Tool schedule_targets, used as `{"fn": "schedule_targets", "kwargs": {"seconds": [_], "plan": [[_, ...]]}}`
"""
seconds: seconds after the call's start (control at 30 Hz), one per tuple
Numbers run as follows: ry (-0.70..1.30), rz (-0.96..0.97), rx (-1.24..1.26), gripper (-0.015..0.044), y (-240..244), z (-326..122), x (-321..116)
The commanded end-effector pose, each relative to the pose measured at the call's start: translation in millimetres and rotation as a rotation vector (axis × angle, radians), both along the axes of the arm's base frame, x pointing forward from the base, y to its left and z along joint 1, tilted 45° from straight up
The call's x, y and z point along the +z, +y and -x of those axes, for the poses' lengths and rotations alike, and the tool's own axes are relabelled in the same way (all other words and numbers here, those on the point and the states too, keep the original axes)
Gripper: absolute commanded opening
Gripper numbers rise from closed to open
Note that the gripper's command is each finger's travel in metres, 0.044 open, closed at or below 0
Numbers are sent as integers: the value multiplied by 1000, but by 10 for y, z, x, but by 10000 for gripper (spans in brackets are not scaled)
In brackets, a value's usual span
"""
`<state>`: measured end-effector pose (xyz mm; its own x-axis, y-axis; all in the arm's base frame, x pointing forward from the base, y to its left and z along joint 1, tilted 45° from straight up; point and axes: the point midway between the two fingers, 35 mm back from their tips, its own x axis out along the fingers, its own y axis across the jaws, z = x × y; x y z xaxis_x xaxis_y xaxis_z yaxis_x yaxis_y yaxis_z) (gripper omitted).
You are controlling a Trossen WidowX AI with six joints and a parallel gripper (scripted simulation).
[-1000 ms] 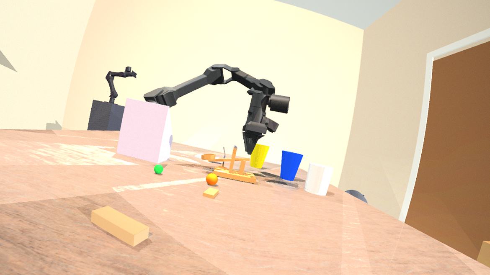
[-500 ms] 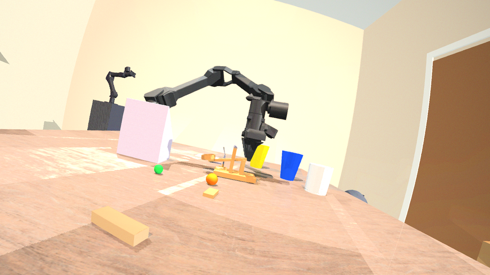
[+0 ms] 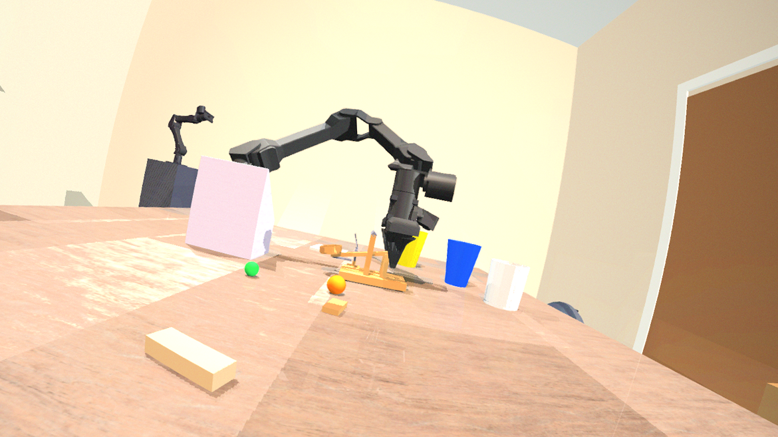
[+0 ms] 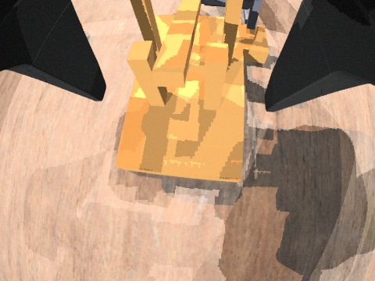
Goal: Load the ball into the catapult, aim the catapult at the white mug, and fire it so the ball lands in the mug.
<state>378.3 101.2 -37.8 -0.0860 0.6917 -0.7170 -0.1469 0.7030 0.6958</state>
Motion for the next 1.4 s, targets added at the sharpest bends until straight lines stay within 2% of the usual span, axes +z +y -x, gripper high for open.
{"fn": "schedule_targets", "kwargs": {"seconds": [0.0, 0.33, 0.7, 0.9, 1.03, 1.37], "plan": [[19, -6, -6, 440, 42, 44, -78], [19, -6, -6, 440, 93, 56, -127], [5, -2, 1, 151, 92, 31, -98], [5, -2, 1, 111, 92, 31, -98], [5, 4, 1, 6, -188, -13, 168], [9, 3, -2, 0, -243, -16, 212]]}}
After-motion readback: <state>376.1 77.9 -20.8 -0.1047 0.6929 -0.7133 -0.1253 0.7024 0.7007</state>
